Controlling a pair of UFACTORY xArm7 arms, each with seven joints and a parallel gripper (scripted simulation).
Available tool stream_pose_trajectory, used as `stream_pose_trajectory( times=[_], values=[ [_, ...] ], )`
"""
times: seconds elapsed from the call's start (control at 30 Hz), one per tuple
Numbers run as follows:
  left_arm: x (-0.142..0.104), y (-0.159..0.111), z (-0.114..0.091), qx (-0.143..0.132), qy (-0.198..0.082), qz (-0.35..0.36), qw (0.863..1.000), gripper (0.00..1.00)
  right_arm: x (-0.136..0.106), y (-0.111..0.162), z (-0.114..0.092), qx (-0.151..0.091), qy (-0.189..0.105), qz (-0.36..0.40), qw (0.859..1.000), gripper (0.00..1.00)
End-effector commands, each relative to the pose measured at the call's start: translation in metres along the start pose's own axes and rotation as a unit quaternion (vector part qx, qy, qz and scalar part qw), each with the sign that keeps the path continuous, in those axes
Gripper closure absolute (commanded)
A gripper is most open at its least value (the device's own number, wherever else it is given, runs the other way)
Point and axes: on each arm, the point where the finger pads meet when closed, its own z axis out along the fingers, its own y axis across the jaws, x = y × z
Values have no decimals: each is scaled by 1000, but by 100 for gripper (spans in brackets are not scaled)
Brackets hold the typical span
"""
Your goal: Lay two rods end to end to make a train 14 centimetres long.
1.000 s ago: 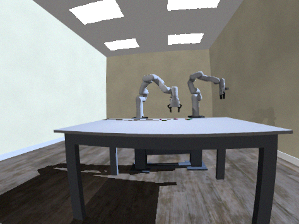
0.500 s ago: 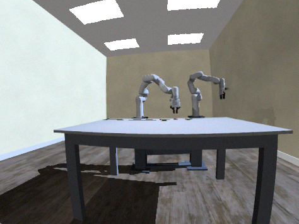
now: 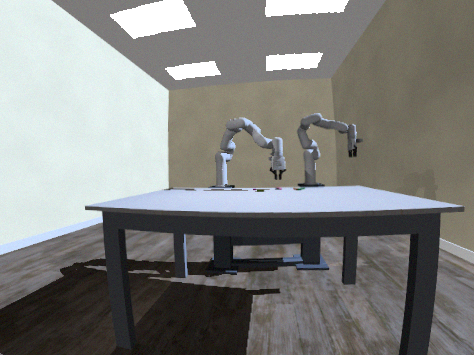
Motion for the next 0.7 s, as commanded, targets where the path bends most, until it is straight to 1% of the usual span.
stream_pose_trajectory(
  times=[0.0,0.3,0.67],
  values=[
    [1,0,-1,0,2,0,1000,0,-1,1,-2,-2,-2,0,1000,74],
    [1,0,-1,0,2,0,1000,0,-1,1,1,-2,-2,0,1000,74],
    [1,0,-1,0,2,0,1000,0,-2,1,12,-2,-2,0,1000,74]
  ],
)
